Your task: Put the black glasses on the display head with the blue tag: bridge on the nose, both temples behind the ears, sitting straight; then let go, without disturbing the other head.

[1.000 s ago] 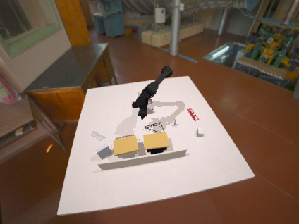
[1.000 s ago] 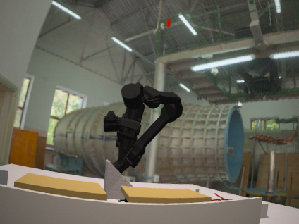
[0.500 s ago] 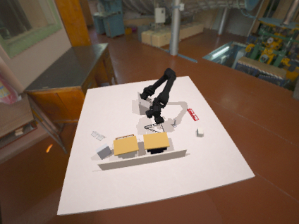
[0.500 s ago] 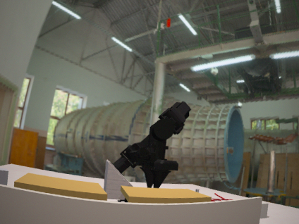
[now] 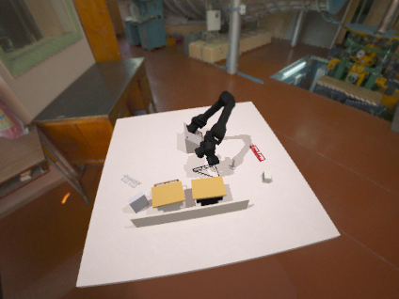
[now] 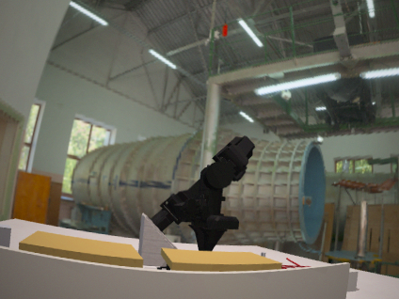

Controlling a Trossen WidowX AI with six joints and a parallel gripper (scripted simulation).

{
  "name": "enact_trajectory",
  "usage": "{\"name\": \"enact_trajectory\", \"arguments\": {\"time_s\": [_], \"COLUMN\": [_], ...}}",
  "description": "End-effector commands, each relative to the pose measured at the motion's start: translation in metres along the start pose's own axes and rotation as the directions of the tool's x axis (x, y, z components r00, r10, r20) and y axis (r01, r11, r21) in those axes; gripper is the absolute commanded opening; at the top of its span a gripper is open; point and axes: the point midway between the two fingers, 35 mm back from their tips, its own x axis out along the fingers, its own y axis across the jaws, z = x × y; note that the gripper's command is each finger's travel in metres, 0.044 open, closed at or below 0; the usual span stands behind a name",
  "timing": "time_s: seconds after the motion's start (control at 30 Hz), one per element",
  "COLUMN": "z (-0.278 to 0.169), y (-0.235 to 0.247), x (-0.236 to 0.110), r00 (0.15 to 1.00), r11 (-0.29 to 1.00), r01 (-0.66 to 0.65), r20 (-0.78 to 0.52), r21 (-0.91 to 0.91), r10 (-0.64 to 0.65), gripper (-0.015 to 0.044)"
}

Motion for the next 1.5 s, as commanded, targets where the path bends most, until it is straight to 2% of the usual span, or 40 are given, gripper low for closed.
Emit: {"name": "enact_trajectory", "arguments": {"time_s": [0.0,1.2,1.47], "z": [-0.001,-0.001,-0.002], "y": [0.000,-0.007,-0.008], "x": [0.002,0.058,0.060], "r00": [1.000,1.000,1.000], "r11": [1.000,1.000,1.000], "r01": [0.000,0.000,0.000], "r20": [-0.005,-0.007,-0.008], "r21": [-0.006,-0.006,-0.006], "r10": [0.000,0.000,0.000], "gripper": [0.0120,0.0120,0.0120]}}
